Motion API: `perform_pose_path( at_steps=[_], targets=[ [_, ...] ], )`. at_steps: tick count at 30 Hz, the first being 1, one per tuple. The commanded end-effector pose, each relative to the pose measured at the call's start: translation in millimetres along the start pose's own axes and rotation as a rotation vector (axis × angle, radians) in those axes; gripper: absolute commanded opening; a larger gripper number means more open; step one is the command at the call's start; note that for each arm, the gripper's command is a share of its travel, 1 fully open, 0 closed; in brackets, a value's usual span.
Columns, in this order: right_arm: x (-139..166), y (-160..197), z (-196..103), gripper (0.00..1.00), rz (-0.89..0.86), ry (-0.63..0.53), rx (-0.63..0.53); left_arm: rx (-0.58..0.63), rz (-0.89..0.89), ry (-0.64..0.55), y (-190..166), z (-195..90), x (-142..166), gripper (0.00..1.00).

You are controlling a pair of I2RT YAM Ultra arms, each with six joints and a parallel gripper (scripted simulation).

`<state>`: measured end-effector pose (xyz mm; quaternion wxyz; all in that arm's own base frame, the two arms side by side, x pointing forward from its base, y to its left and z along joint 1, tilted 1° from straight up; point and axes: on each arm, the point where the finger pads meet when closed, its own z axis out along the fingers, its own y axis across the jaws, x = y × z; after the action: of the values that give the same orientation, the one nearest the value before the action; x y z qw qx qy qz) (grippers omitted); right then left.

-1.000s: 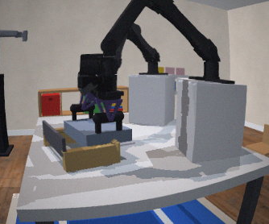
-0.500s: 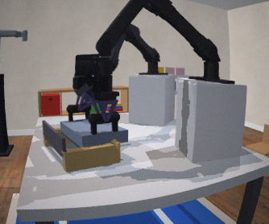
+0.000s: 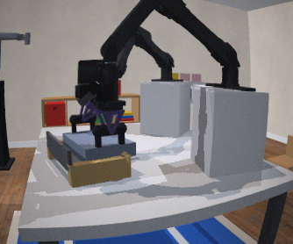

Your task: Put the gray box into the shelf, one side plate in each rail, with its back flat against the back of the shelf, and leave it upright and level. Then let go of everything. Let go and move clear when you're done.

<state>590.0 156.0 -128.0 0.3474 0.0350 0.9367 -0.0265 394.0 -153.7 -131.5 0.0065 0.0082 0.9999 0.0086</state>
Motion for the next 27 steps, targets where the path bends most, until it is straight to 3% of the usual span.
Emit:
perform_pose_path(
  at_steps=[1,3,4,8,10,11,12,16,17,27],
  targets=[
    [-67.9,1.7,-17.5,0.15,0.030,-0.127,-0.004,0.035,-0.034,-0.123,-6.1,-41.7,-47.5,0.15],
    [-53.9,-0.9,-3.3,0.15,0.022,-0.104,0.005,0.042,-0.032,-0.139,-7.7,-43.0,-54.8,0.15],
    [-58.3,-0.5,-3.7,0.15,0.024,-0.111,0.002,0.032,-0.025,-0.093,-5.9,-19.4,-46.4,0.15],
    [-83.3,2.2,-14.8,0.15,0.039,-0.152,-0.009,0.058,-0.033,-0.158,-11.6,-44.6,-65.0,0.15],
    [-83.3,2.2,-14.8,0.15,0.039,-0.152,-0.009,0.058,-0.033,-0.158,-11.6,-44.6,-65.0,0.15],
    [-64.3,0.9,-3.6,0.15,0.019,-0.097,0.002,0.040,-0.030,-0.117,-7.9,-40.8,-58.0,0.15],
    [-61.3,-1.4,2.2,0.15,0.020,-0.092,0.004,0.023,-0.032,-0.087,-3.0,-25.7,-53.8,0.15],
    [-70.3,-1.9,5.9,0.15,0.022,-0.102,0.003,0.054,-0.028,-0.138,-9.9,-44.9,-72.4,0.15],
    [-73.8,-0.8,5.4,0.15,0.021,-0.104,0.001,0.042,-0.022,-0.099,-7.8,-28.0,-66.0,0.15],
    [-100.8,1.0,4.9,0.15,0.035,-0.143,-0.008,0.066,-0.032,-0.166,-12.1,-50.1,-94.8,0.15]
  ],
)
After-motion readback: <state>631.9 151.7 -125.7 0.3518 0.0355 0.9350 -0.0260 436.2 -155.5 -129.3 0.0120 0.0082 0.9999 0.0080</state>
